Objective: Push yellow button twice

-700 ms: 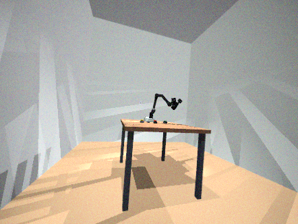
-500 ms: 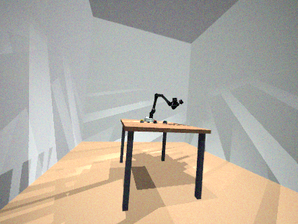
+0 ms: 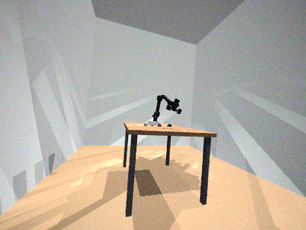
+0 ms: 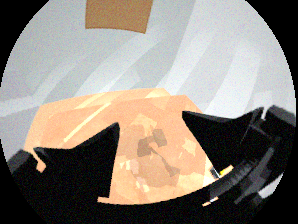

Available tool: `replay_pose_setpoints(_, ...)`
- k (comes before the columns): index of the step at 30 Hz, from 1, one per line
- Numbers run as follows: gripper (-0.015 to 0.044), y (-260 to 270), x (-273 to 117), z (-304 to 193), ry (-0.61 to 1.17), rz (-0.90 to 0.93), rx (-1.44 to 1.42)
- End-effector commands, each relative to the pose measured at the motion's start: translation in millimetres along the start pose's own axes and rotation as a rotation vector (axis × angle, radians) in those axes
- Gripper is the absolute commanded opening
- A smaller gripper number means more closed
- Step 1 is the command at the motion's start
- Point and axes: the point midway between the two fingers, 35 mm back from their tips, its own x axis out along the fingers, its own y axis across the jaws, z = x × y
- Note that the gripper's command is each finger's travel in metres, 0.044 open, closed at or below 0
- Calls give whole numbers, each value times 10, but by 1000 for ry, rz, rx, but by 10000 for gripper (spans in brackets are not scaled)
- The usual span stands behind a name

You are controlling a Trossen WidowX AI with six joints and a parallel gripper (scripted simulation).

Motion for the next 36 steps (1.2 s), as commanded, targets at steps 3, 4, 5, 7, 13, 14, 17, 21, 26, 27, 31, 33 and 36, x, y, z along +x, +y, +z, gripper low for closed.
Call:
replay_pose_setpoints(3, 400, -828, 438, -384, 271, -33, -204)
replay_pose_setpoints(4, 400, -991, 482, -472, 326, -31, -232)
replay_pose_setpoints(5, 400, -1154, 514, -564, 382, -25, -256)
replay_pose_setpoints(7, 400, -1474, 539, -752, 493, -5, -291)
replay_pose_setpoints(13, 400, -2329, 328, -1309, 801, 123, -300)
replay_pose_setpoints(14, 400, -2449, 256, -1393, 845, 152, -287)
replay_pose_setpoints(17, 400, -2761, -4, -1616, 957, 252, -224)
replay_pose_setpoints(21, 400, -3024, -350, -1799, 1039, 373, -117)
replay_pose_setpoints(26, 400, -3035, -368, -1806, 1042, 379, -111)
replay_pose_setpoints(27, 374, -3029, -354, -1827, 1042, 379, -111)
replay_pose_setpoints(31, 269, -2906, -130, -2249, 1042, 380, -111)
replay_pose_setpoints(33, 216, -2877, -94, -2337, 1042, 380, -111)
replay_pose_setpoints(36, 138, -2877, -94, -2337, 1042, 380, -111)
